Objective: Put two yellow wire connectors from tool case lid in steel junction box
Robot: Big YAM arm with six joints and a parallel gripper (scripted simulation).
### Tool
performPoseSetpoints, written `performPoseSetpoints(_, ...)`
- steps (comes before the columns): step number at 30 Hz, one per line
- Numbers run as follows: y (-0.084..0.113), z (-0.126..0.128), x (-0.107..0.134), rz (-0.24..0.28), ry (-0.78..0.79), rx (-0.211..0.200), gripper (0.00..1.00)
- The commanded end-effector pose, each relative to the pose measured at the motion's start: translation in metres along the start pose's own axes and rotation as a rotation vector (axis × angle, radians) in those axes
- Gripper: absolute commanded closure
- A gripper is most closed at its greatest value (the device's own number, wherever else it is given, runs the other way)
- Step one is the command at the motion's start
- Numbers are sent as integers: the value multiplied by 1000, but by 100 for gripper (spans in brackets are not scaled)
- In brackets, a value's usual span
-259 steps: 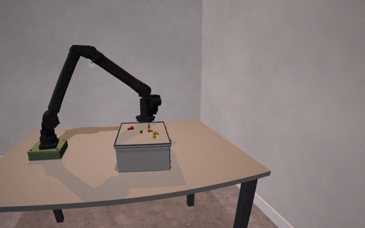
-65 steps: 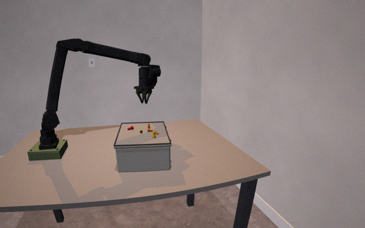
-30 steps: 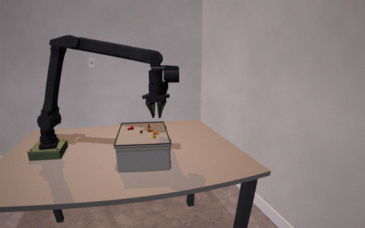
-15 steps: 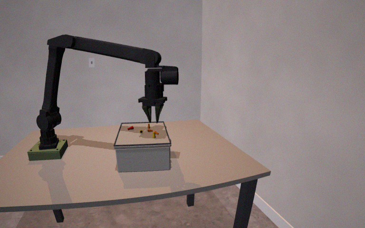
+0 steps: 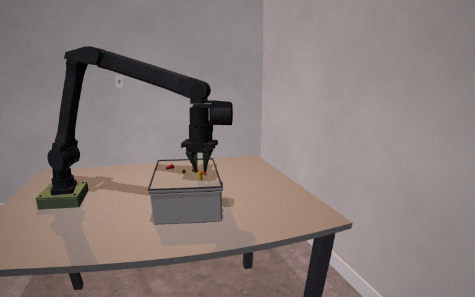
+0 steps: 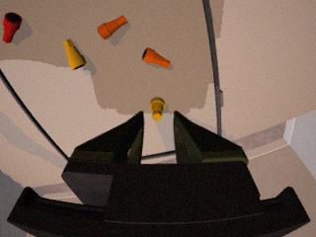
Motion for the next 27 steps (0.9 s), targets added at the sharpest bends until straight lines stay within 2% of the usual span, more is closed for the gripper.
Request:
performPoseSetpoints(1, -10, -1, -5, -2, 27, -3, 72)
performPoseSetpoints(8, 3, 1, -5, -6, 28, 20, 72)
performPoseSetpoints(27, 7, 1, -5, -7, 28, 28, 72)
Point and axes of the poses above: the point where the finger pads meet when closed, its own y axis back along the fingers, its own z axis across the jaws, x = y × z, the point moved 9 cm from there along y, back along the fingers, and after that the axes turned 8 degrees about -y, right-handed, at the moved point
